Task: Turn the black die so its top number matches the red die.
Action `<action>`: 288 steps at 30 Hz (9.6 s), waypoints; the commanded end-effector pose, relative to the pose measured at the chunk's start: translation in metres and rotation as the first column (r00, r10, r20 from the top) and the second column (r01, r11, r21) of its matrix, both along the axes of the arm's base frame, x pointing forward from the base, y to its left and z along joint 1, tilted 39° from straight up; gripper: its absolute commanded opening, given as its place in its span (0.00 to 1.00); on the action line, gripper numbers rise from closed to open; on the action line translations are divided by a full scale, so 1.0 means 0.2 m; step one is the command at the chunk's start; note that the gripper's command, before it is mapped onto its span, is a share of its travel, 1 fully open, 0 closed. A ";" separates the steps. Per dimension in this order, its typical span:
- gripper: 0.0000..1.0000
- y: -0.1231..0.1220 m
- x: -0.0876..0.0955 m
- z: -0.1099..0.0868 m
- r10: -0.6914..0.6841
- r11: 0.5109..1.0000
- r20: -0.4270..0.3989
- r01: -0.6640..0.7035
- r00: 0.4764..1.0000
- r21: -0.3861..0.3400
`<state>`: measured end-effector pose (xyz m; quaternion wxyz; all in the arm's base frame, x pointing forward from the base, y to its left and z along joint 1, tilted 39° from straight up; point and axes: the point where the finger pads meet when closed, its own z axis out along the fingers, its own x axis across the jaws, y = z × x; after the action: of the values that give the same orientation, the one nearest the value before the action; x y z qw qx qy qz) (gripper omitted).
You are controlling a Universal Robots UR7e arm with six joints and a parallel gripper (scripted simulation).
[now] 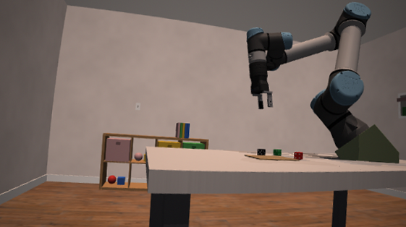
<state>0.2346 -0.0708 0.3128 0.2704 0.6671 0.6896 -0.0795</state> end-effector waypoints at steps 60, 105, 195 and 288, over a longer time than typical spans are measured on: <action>1.00 -0.03 -0.13 -0.41 -0.174 0.985 0.192 0.174 0.966 0.017; 1.00 -0.30 0.03 -0.80 -0.174 0.985 0.192 0.174 0.966 0.017; 1.00 -0.24 0.44 -0.67 -0.174 0.985 0.192 0.174 0.966 0.017; 1.00 0.29 0.30 -1.08 -0.174 0.985 0.192 0.174 0.966 0.017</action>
<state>0.2955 -0.0215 0.1026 0.3266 0.7293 0.6001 -0.0370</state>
